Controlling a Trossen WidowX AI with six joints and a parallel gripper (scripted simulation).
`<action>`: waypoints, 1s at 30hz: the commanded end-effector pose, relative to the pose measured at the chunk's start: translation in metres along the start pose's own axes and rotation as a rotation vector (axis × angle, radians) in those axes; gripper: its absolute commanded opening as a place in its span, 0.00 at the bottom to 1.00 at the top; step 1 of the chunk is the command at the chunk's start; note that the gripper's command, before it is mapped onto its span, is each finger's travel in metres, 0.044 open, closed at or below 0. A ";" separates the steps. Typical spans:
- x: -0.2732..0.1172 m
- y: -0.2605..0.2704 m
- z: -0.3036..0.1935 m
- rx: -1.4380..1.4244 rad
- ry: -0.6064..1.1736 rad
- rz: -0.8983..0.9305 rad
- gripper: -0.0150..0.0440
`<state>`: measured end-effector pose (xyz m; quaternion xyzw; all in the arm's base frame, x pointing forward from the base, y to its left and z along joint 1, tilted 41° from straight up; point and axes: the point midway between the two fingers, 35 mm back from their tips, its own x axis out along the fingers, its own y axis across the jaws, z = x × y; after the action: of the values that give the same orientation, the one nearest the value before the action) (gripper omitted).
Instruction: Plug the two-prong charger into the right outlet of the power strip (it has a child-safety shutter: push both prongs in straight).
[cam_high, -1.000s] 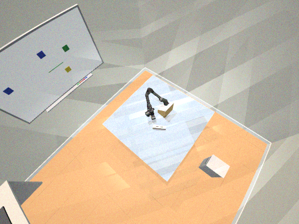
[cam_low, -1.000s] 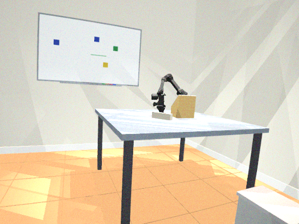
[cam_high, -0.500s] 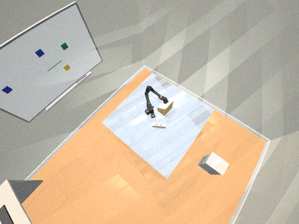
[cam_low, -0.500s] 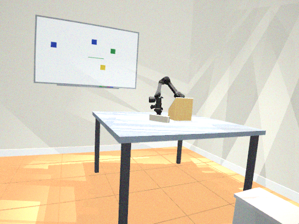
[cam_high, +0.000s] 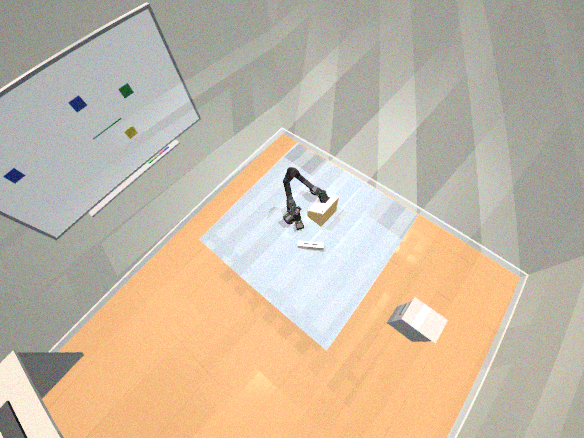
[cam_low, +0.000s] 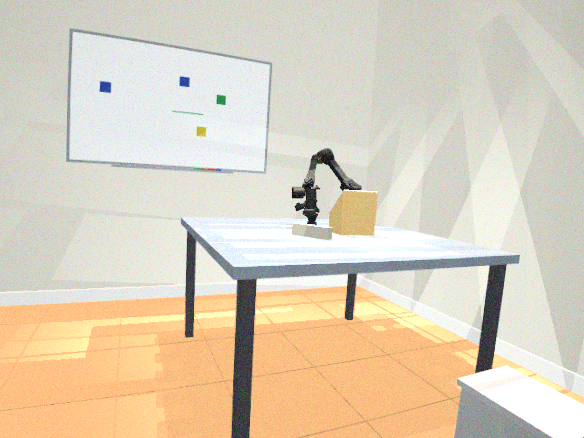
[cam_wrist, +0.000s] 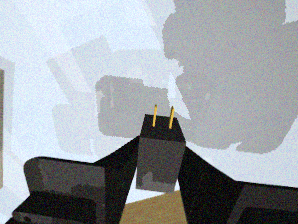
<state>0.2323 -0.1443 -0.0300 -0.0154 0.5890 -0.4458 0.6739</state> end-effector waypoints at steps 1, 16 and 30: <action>-0.018 0.001 0.002 0.010 -0.013 0.006 0.25; -0.042 0.008 -0.011 -0.055 -0.012 -0.001 0.25; -0.032 0.029 -0.016 -0.301 -0.015 -0.014 0.25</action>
<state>0.2367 -0.1003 -0.0198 -0.1006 0.6335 -0.3733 0.6702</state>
